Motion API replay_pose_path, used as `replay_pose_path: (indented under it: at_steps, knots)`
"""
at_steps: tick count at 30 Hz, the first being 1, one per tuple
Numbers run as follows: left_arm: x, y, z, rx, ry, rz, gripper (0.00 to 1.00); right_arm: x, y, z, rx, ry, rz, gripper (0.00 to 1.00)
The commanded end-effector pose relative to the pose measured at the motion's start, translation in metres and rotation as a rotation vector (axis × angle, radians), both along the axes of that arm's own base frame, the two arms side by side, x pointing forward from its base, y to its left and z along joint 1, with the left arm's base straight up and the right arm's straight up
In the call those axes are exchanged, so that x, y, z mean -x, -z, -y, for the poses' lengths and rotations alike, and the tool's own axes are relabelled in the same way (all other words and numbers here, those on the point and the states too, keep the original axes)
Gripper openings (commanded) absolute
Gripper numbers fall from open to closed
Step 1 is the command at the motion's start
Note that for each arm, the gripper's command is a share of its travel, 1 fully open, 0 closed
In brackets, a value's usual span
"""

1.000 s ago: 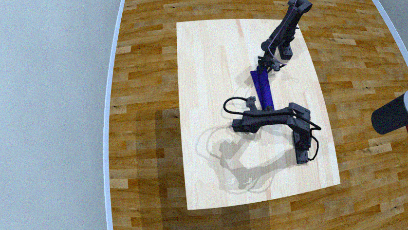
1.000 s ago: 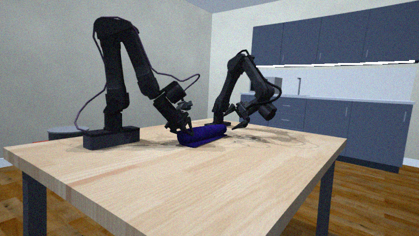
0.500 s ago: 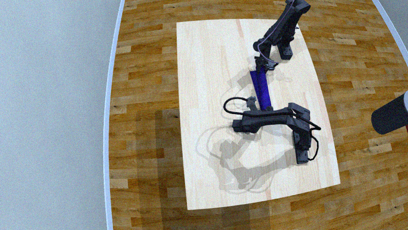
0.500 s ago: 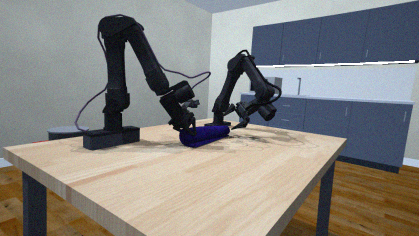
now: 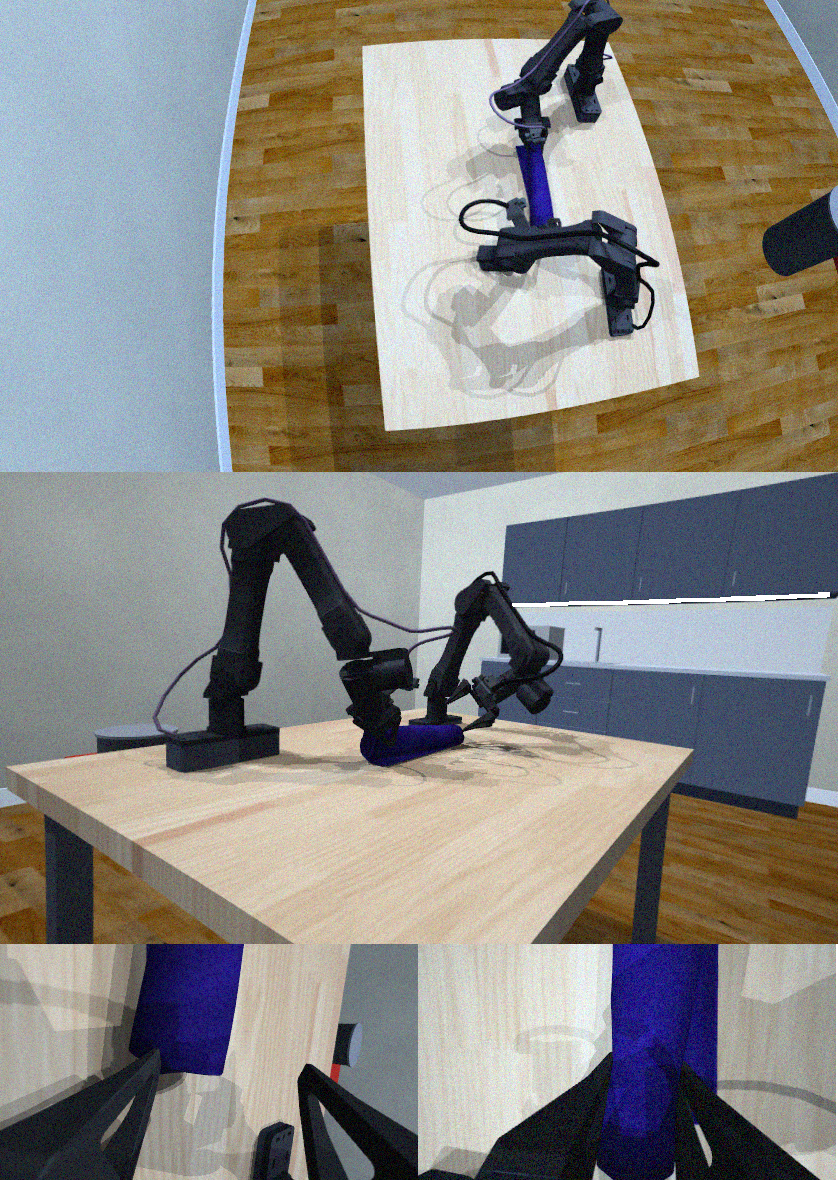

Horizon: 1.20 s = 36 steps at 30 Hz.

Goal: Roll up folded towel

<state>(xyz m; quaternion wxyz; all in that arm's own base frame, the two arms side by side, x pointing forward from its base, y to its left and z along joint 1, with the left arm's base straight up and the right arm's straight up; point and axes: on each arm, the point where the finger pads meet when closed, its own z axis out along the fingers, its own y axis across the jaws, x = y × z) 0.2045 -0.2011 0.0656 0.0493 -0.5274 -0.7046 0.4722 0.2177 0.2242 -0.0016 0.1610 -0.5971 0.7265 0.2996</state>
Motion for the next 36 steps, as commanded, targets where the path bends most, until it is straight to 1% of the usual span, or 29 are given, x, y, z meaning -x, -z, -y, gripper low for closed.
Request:
replay_pose_path:
  at_steps: [1,3,11,18,26,34,35,36]
  knots:
    - [-0.006,-0.004,0.002,0.017,0.004,0.014,0.85,0.011,-0.008,-0.004,-0.033,-0.047,-0.186,0.4]
    - [-0.006,-0.004,0.002,0.017,0.004,0.014,0.85,0.011,-0.008,-0.004,-0.033,-0.047,-0.186,0.4]
    - [-0.006,-0.004,0.002,0.017,0.004,0.014,0.85,0.011,-0.011,-0.004,-0.043,-0.044,-0.394,0.4]
    - [-0.006,-0.004,0.002,0.017,0.004,0.014,0.85,0.011,-0.012,-0.004,-0.049,-0.042,-0.51,0.4]
    - [-0.006,-0.004,0.002,0.017,0.004,0.014,0.85,0.011,-0.012,-0.004,-0.05,-0.042,-0.537,0.4]
    - [-0.006,-0.004,0.002,0.017,0.004,0.014,0.85,0.011,0.0,-0.004,-0.05,-0.042,-0.537,0.4]
    - [-0.006,-0.004,0.002,0.017,0.004,0.014,0.85,0.011,0.0,-0.004,-0.05,-0.042,-0.537,0.43]
    - [-0.006,-0.004,0.002,0.017,0.004,0.014,0.85,0.011,0.0,-0.004,-0.05,-0.042,-0.537,0.43]
